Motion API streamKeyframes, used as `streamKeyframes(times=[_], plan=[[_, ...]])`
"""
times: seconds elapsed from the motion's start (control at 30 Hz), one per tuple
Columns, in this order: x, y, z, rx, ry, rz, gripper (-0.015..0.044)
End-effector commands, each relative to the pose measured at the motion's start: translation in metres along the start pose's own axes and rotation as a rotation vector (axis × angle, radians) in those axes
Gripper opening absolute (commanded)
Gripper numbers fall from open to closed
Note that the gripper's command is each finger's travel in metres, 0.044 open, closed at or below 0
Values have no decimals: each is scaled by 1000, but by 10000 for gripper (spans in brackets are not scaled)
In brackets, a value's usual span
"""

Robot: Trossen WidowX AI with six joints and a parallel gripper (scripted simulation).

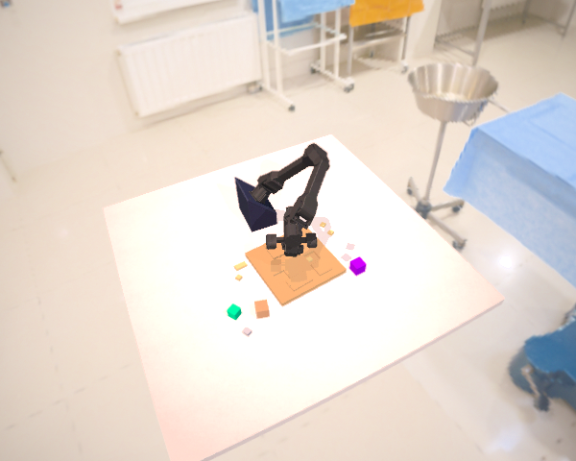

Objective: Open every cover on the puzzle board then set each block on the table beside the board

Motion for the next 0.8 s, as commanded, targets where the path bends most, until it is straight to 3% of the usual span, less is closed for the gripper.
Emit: streamKeyframes(times=[0.0,0.23,0.77], plan=[[57,18,-4,17,-29,-700,0],[82,20,-4,30,-34,-963,0],[82,20,-4,31,-34,-968,0]])
Point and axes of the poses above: the point midway between the two fingers, 35 mm back from their tips, its own z axis back along the fingers, its own x axis across the jaws, y = z × x, the point moved 2 cm from there along z, back along the fingers, and after that the axes turned 14 degrees about z, right-handed, at the moved point
